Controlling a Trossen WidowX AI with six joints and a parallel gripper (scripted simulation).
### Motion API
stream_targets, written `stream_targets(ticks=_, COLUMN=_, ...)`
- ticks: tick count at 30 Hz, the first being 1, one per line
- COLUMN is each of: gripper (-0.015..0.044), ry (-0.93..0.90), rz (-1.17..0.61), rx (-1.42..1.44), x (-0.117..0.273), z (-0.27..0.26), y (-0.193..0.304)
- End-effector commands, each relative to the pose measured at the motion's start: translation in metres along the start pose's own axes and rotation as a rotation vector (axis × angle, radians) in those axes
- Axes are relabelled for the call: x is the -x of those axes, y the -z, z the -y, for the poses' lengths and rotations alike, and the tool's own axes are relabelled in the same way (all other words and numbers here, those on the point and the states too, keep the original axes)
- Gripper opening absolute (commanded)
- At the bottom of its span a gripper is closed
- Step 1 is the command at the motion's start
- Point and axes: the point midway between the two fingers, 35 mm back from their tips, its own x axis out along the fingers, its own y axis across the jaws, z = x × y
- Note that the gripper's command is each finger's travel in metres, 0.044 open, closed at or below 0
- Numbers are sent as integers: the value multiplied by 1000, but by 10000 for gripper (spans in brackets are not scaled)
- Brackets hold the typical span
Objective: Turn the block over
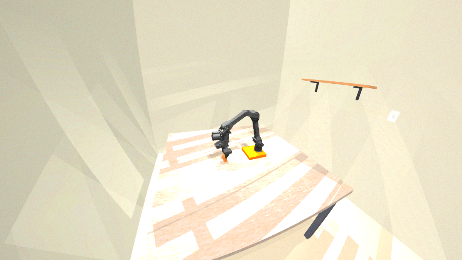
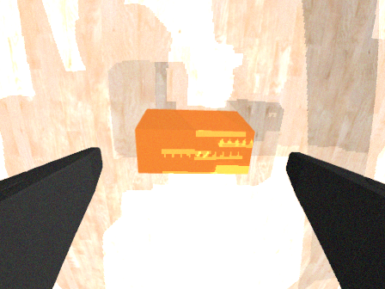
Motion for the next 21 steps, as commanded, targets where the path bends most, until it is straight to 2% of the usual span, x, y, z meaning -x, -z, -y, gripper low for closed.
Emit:
stream_targets(ticks=1, gripper=440, ry=-5, rz=-11, rx=3, x=-10, z=-1, y=3)
stream_targets(ticks=14, gripper=440, ry=-5, rz=-11, rx=3, x=-28, z=-1, y=4)
stream_targets(ticks=20, gripper=282, ry=-5, rz=-11, rx=3, x=-28, z=-1, y=4)
stream_targets(ticks=21, gripper=276, ry=-5, rz=-11, rx=3, x=-28, z=-1, y=4)
